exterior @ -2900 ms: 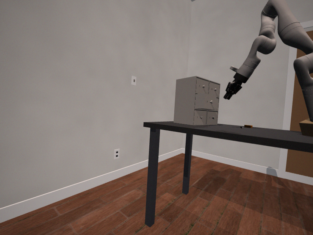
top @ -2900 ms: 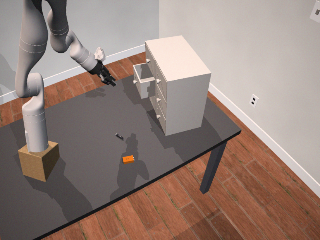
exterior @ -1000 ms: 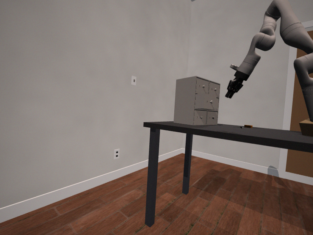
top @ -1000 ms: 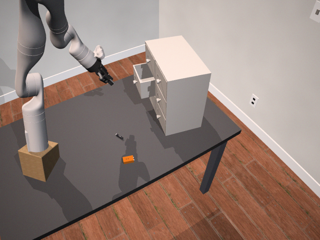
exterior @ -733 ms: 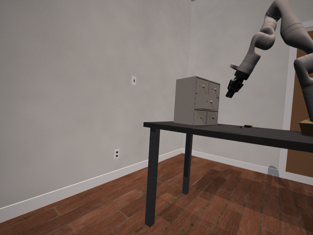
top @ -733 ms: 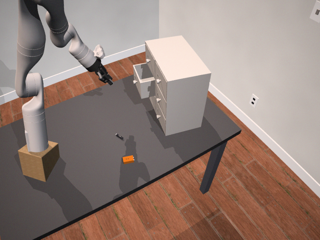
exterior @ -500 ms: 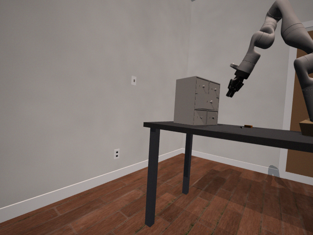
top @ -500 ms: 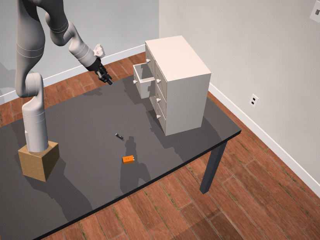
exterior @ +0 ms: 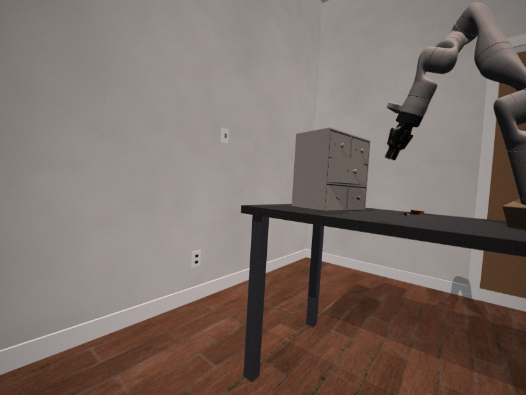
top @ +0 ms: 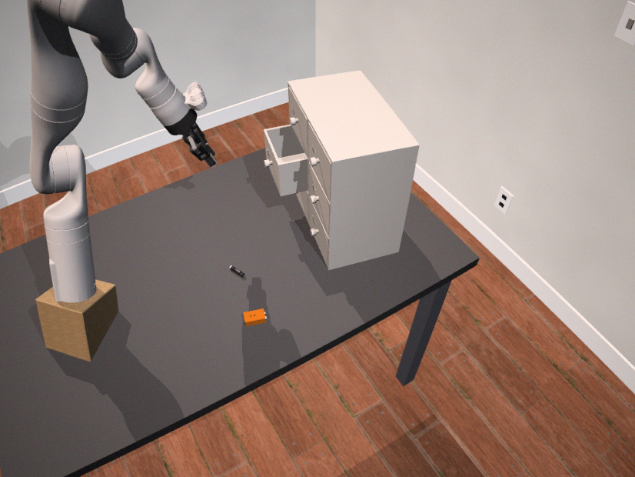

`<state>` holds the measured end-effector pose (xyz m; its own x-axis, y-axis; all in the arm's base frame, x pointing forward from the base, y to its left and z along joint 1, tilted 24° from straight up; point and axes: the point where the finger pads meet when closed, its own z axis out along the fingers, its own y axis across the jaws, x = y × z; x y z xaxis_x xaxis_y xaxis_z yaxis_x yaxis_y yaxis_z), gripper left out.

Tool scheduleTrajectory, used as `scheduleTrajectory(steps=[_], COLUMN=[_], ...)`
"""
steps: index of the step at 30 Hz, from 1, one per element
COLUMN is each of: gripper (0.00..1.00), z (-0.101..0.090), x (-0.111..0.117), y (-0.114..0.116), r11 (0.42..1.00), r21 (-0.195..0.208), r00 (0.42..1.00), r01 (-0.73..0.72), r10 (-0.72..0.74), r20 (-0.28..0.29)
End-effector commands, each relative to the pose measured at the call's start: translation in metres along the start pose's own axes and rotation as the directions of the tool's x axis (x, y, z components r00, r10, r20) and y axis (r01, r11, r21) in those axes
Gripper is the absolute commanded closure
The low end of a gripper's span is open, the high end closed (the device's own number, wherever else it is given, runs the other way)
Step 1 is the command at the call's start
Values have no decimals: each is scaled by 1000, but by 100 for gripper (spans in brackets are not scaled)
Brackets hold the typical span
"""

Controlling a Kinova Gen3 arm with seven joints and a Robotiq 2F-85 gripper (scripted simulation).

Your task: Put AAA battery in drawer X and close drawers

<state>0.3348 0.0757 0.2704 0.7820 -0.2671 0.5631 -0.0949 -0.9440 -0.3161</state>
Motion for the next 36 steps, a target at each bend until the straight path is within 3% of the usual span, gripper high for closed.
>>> scheduleTrajectory(steps=[1, 5, 20, 36], gripper=[67, 67, 67, 67], z=[-8, -14, -59, -83], x=[5, 3, -11, -19], y=[-1, 0, 1, 2], r11=[1000, 1000, 999, 999], r21=[15, 16, 20, 23], r00=[999, 998, 965, 928], r01=[-26, -26, -29, -30], r10=[25, 25, 22, 20], r20=[25, 53, 262, 373])
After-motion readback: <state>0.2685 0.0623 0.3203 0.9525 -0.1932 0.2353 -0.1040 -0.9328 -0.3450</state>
